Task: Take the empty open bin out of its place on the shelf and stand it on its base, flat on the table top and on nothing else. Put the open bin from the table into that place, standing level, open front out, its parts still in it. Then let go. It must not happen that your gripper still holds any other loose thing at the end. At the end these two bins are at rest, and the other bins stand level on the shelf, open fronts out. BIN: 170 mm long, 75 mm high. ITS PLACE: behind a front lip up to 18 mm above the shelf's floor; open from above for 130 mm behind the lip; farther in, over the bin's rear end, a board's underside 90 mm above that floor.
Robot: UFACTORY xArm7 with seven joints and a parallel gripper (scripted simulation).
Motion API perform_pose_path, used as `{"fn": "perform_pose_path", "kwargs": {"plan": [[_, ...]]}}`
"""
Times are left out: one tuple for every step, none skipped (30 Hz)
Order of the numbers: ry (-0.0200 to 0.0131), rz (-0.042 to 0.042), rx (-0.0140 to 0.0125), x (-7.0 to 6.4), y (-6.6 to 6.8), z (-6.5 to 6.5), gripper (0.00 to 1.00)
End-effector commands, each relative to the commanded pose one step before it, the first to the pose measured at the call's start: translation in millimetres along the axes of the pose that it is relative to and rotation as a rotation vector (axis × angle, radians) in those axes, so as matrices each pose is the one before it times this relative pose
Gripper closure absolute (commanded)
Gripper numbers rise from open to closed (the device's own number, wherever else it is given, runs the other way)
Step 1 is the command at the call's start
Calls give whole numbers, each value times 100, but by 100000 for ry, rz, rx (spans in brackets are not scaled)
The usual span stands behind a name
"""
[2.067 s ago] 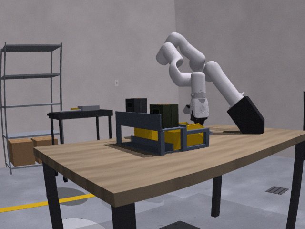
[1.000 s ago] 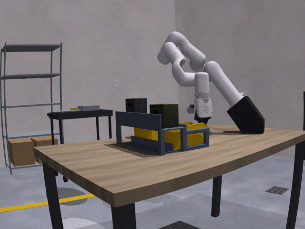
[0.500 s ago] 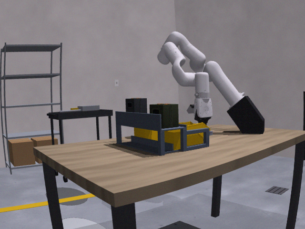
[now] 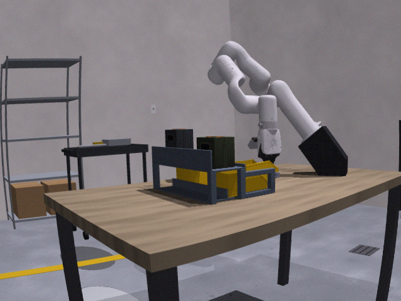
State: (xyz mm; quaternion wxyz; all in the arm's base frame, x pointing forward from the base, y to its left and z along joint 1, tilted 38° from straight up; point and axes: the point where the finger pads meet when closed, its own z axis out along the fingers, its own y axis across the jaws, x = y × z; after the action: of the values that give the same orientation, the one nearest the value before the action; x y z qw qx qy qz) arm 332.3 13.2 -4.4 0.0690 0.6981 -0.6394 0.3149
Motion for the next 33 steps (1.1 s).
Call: {"fn": "perform_pose_path", "kwargs": {"plan": [[-111,-65,250,-58,609,-67,100],[0,0,0,0,0,0,100],[0,0,0,0,0,0,100],[0,0,0,0,154,0,100],[0,0,0,0,151,0,100],[-1,-1,0,-1,147,0,100],[0,0,0,0,141,0,100],[0,0,0,0,134,0,100],[-1,-1,0,-1,128,0,100],[0,0,0,0,118,0,100],[1,1,0,1,108,0,100],[0,0,0,0,98,0,100],[-1,0,0,-1,88,0,100],[0,0,0,0,76,0,100],[0,0,0,0,65,0,100],[0,0,0,0,53,0,100],[0,0,0,0,42,0,100],[0,0,0,0,32,0,100],[0,0,0,0,0,0,100],[0,0,0,0,0,0,100],[0,0,0,0,23,0,100],[0,0,0,0,14,0,100],[0,0,0,0,8,0,100],[0,0,0,0,3,0,100],[0,0,0,0,0,0,100],[0,0,0,0,0,0,100],[0,0,0,0,0,0,100],[0,0,0,0,0,0,100],[0,0,0,0,0,0,100],[0,0,0,0,0,0,100],[0,0,0,0,0,0,100],[0,0,0,0,0,0,100],[0,0,0,0,0,0,100]]}}
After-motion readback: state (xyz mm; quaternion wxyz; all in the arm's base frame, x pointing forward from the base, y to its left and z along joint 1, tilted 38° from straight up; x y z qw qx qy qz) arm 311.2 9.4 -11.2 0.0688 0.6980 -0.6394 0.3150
